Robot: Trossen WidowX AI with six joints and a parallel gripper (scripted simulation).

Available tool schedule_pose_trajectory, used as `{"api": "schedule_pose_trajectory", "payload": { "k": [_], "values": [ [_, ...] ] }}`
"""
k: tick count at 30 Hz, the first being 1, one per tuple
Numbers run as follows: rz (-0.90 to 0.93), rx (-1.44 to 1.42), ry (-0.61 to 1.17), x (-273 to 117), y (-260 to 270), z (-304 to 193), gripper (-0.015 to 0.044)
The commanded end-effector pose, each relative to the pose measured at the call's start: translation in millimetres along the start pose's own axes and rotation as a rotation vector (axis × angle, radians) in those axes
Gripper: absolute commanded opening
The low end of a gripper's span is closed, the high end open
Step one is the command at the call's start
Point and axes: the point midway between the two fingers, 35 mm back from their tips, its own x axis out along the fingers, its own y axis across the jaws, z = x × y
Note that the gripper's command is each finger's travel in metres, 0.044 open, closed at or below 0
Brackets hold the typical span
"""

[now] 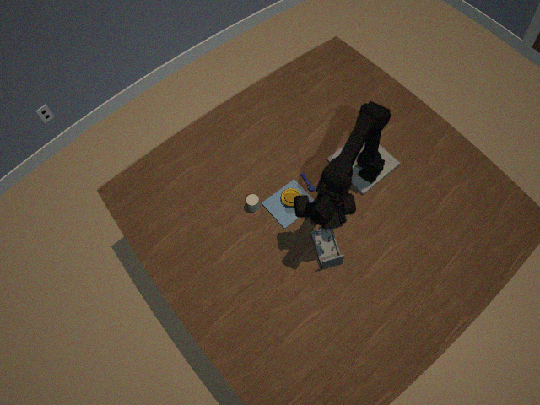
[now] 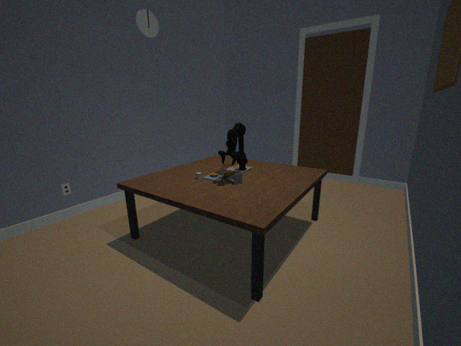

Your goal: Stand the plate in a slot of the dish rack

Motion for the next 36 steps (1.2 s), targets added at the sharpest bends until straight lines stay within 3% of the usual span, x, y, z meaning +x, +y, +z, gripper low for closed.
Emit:
{"api": "schedule_pose_trajectory", "payload": {
  "k": [1, 27, 32, 36],
  "values": [
    [0.036, 0.112, 0.005, -0.5, -13.1, -14.7, 0.0400],
    [0.240, 0.956, 0.022, -21.3, -87.2, -143.3, 0.0400],
    [0.249, 1.004, 0.021, -23.0, -89.4, -151.5, 0.0400],
    [0.249, 1.004, 0.021, 8.0, -88.3, -144.9, 0.0400]
  ]
}}
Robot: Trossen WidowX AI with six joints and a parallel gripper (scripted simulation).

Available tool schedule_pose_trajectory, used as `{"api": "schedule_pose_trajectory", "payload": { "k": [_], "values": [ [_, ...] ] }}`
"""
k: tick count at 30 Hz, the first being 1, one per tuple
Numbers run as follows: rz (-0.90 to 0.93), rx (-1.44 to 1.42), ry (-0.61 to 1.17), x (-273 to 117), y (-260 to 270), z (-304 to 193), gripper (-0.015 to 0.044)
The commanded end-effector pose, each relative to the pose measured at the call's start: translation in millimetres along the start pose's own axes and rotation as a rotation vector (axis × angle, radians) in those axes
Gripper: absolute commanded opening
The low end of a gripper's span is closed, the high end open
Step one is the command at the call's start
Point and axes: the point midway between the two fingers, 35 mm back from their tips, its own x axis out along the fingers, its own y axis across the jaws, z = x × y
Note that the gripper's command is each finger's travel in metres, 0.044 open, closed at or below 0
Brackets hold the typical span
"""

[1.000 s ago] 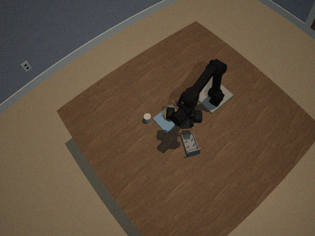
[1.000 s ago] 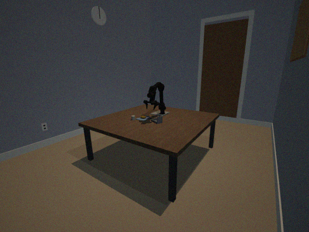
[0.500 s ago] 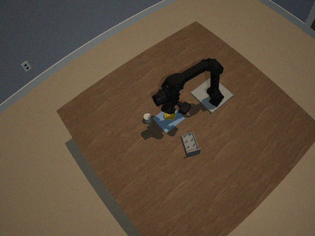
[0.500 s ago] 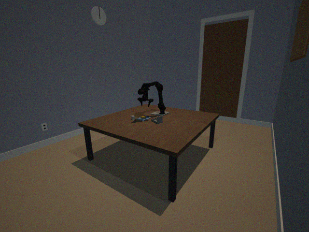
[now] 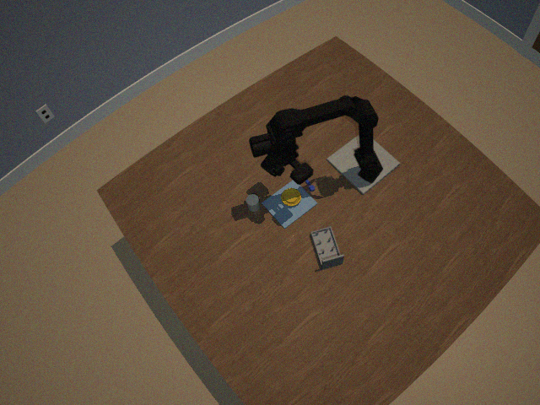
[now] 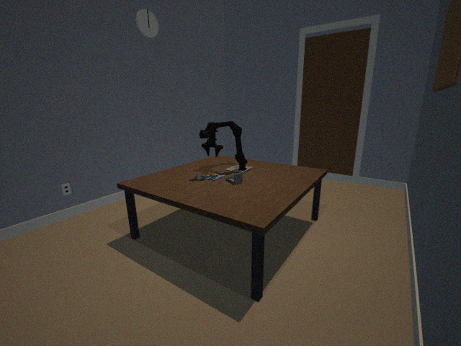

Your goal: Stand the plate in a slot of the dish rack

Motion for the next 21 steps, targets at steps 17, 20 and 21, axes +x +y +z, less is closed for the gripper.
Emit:
{"api": "schedule_pose_trajectory", "payload": {
  "k": [17, 20, 21],
  "values": [
    [0.013, 0.006, 0.014, 113.4, 9.7, 1.2, 0.0400],
    [0.013, 0.006, 0.014, 118.3, 9.7, 1.4, 0.0400],
    [0.013, 0.006, 0.014, 119.9, 9.8, 1.4, 0.0400]
  ]
}}
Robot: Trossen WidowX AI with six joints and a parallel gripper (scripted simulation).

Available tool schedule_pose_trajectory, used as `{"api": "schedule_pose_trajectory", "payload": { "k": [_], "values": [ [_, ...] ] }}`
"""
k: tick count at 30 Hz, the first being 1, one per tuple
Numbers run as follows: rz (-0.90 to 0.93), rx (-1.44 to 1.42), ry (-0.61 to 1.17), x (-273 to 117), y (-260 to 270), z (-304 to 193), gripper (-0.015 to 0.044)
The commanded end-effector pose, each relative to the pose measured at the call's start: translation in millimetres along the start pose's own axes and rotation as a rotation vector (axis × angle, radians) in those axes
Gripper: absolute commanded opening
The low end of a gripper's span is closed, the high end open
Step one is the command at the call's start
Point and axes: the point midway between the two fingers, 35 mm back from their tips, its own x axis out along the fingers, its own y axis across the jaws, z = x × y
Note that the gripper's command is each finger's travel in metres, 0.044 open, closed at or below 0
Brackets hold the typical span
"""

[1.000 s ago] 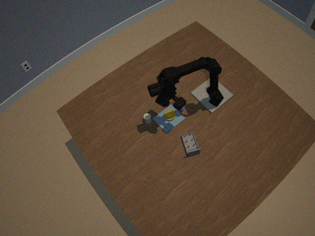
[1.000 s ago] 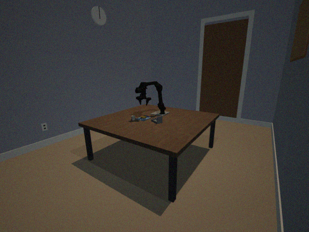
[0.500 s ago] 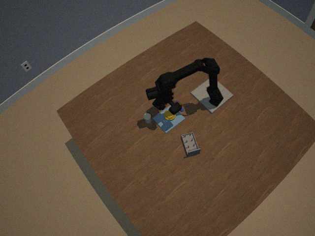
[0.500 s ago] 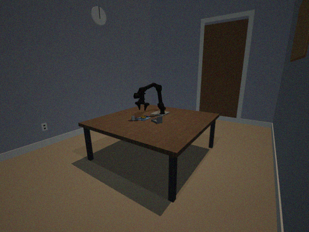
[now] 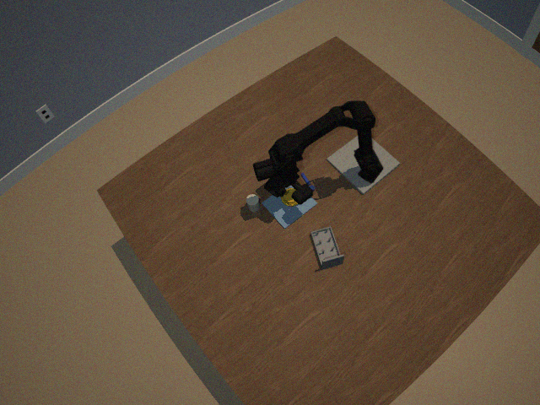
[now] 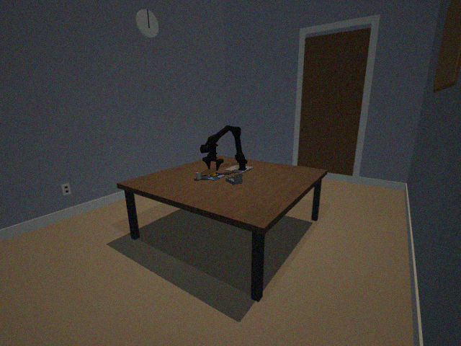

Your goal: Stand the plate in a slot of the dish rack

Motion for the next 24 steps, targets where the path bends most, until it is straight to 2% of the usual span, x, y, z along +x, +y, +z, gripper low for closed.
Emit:
{"api": "schedule_pose_trajectory", "payload": {
  "k": [1, 24],
  "values": [
    [0.007, 0.003, 0.005, 7.9, 1.5, -1.0, 0.0400],
    [0.007, 0.003, 0.005, 44.7, 3.9, -3.7, 0.0400]
  ]
}}
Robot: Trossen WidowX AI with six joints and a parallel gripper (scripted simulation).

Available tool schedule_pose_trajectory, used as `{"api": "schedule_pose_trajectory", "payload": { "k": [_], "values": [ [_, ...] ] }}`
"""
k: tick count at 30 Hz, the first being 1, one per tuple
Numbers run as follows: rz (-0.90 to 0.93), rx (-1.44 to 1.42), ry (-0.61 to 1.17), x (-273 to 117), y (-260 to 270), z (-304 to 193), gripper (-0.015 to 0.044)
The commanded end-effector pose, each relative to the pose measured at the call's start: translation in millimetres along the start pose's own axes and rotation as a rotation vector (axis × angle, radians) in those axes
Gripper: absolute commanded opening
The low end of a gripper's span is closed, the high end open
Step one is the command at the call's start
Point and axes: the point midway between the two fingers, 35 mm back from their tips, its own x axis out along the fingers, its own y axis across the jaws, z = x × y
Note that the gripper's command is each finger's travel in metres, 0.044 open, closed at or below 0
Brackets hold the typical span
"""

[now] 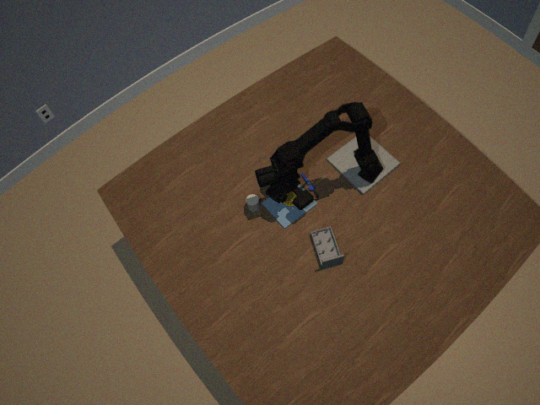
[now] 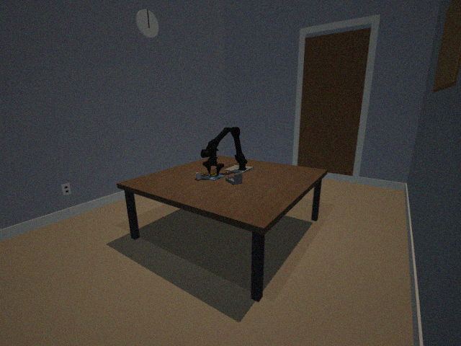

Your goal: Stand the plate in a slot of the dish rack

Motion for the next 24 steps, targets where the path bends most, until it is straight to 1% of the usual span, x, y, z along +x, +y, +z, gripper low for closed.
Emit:
{"api": "schedule_pose_trajectory", "payload": {
  "k": [1, 13, 24],
  "values": [
    [0.007, 0.002, 0.005, 7.6, 2.1, -2.2, 0.0400],
    [0.007, 0.002, 0.005, 11.4, 2.5, -2.8, 0.0391],
    [0.007, 0.002, 0.005, 11.4, 2.5, -2.8, 0.0318]
  ]
}}
